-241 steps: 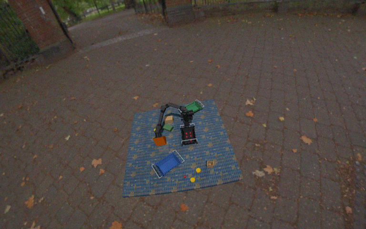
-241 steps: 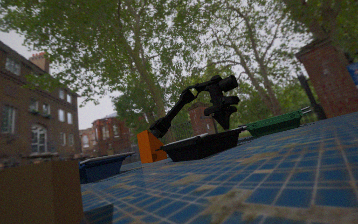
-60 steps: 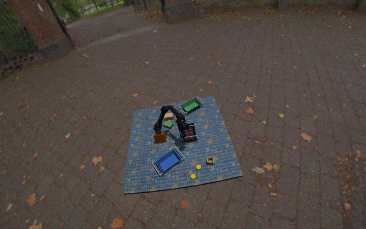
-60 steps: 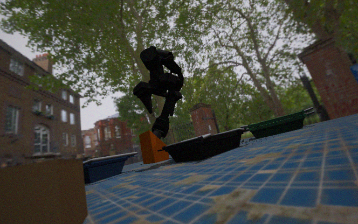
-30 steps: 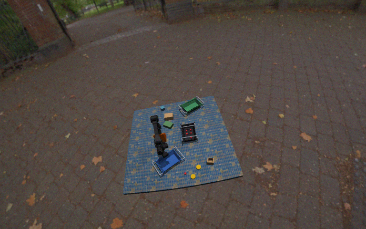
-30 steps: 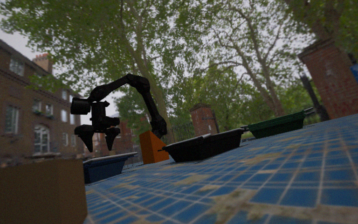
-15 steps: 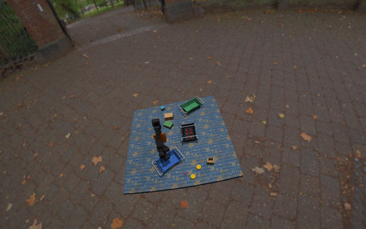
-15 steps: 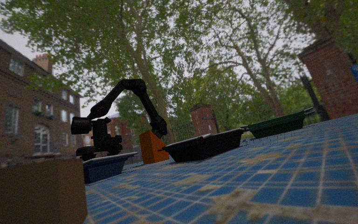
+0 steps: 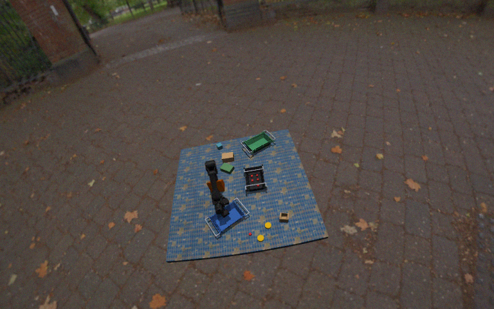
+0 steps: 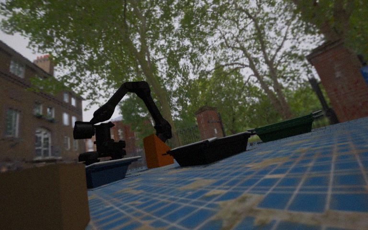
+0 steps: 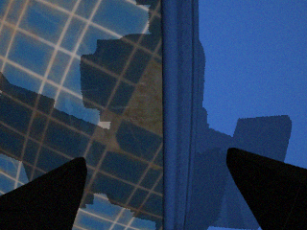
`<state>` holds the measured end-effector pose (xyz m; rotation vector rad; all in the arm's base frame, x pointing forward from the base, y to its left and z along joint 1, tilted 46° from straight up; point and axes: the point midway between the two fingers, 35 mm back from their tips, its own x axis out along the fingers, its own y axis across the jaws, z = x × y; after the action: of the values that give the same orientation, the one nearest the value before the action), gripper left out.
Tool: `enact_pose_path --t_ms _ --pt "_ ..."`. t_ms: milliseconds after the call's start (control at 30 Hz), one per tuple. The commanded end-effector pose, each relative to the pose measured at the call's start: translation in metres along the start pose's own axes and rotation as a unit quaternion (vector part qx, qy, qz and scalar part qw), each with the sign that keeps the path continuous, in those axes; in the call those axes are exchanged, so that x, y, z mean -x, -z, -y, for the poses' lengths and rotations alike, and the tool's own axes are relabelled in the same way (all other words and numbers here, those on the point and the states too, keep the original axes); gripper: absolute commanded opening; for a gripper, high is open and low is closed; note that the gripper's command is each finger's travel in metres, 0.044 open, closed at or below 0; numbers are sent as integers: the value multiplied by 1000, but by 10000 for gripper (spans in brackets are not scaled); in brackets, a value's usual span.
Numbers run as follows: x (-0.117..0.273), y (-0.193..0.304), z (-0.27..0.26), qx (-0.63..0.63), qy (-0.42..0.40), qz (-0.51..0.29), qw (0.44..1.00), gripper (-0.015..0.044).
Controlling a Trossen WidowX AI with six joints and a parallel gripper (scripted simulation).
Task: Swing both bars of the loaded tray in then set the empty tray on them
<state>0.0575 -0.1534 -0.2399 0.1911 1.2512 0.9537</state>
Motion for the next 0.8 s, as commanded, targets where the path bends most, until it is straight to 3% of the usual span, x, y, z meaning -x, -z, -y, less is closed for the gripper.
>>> enact_pose_path --t_ms 0,300,767 --pt "-1 -1 -1 -2 -1 2 1000 352" --pt "-1 -1 -1 -2 -1 2 1000 220" --pt "-1 -1 -1 -2 -1 2 1000 127"
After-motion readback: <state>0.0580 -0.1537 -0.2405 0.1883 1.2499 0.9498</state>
